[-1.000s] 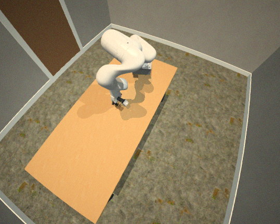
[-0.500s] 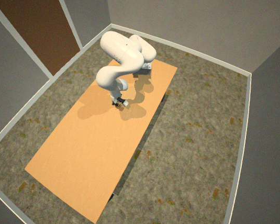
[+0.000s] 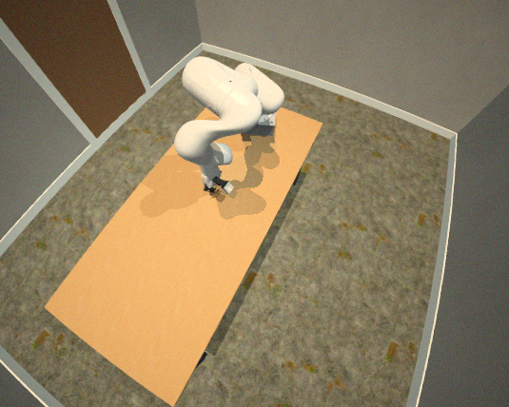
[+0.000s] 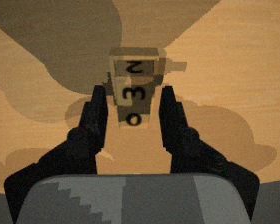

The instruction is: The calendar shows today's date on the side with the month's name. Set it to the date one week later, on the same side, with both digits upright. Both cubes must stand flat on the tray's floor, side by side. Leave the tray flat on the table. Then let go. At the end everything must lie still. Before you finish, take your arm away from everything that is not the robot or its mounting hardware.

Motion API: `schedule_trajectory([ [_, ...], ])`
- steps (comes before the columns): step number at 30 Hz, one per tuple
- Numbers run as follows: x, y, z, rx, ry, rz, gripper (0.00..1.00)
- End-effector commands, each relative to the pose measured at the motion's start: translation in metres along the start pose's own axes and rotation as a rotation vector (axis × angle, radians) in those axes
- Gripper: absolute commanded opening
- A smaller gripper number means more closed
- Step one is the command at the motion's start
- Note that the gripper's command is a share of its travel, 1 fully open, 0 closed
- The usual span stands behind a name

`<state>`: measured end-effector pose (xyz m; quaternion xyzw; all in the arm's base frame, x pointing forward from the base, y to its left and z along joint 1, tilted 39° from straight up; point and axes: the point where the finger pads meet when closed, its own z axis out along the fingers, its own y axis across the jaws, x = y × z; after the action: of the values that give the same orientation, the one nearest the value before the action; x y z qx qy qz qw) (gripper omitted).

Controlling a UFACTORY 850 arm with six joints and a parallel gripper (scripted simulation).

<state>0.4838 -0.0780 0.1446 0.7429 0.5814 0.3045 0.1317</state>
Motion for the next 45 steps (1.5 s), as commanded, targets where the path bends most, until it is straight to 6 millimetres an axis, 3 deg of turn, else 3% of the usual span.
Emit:
schedule_trajectory([
  [1,0.0,0.0,0.0,-0.001,0.0,0.0,0.49],
  [27,0.0,0.0,0.004,-0.001,0.0,0.0,0.49],
  [45,0.0,0.0,0.027,-0.001,0.0,0.0,0.49],
])
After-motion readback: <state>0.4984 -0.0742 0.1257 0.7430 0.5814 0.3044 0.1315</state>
